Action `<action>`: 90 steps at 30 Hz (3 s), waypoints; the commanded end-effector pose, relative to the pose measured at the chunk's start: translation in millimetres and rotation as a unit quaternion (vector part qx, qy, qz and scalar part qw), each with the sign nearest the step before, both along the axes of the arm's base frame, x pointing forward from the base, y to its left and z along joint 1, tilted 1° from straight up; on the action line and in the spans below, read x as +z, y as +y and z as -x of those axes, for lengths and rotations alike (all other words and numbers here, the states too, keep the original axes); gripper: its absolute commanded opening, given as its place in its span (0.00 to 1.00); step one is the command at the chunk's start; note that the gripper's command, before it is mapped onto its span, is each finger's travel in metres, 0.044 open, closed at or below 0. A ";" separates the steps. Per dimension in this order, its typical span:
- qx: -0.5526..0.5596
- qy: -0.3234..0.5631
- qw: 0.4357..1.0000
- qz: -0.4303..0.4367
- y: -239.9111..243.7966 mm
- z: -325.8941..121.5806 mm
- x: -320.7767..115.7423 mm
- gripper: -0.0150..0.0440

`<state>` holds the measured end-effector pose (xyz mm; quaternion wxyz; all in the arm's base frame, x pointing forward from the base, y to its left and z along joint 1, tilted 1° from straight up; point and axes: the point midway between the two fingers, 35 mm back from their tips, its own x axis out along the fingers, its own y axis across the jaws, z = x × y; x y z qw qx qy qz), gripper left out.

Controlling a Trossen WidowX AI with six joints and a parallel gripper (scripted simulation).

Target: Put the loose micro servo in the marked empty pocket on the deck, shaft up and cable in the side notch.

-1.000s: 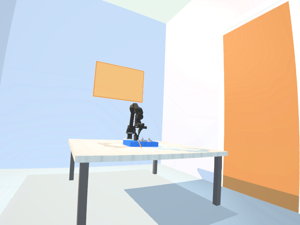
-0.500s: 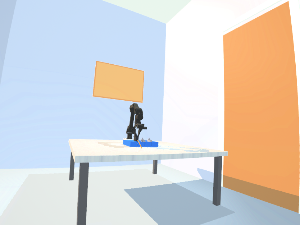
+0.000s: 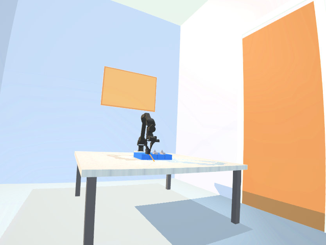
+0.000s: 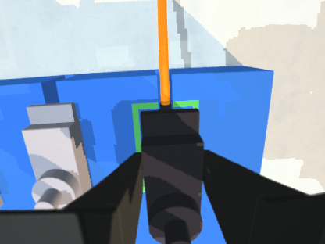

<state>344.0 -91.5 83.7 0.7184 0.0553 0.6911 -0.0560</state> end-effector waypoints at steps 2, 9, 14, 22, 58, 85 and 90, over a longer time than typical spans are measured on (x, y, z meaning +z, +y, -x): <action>-0.002 0.000 1.000 -0.001 0.5 -0.1 -4.7 0.25; -0.002 0.000 1.000 -0.001 0.5 -0.3 -10.4 0.25; -0.002 0.000 1.000 -0.001 0.5 -0.4 -14.5 0.25; -0.002 0.000 1.000 -0.001 0.5 -0.6 -20.7 0.25; -0.002 0.000 1.000 -0.001 -0.9 -0.5 -18.6 0.57; -0.002 0.004 1.000 -0.002 12.7 110.8 62.0 1.00; -0.002 0.004 1.000 -0.002 12.6 110.7 63.5 1.00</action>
